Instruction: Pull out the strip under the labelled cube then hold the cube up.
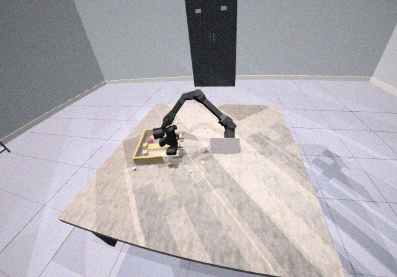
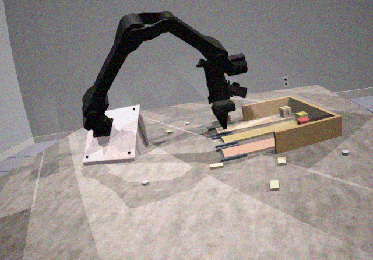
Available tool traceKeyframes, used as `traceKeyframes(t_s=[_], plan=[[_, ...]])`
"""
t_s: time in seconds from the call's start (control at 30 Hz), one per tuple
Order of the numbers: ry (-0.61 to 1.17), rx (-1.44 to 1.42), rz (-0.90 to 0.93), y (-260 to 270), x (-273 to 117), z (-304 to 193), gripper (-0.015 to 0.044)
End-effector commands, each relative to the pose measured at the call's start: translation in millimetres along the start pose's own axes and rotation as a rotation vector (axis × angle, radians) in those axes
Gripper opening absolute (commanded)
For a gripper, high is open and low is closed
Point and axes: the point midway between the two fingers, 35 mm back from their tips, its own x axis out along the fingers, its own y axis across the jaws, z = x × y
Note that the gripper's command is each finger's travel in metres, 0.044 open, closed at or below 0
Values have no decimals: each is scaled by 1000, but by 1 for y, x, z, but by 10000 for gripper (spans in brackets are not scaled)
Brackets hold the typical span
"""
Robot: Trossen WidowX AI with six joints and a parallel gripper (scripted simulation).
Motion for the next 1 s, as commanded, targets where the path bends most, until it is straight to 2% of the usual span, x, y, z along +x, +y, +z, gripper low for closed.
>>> traceKeyframes(t_s=[0.0, 0.97], plan=[[11, -5, -6, -1, 5, -3, 0], [13, -7, -6, -1, 6, -46, 0]])
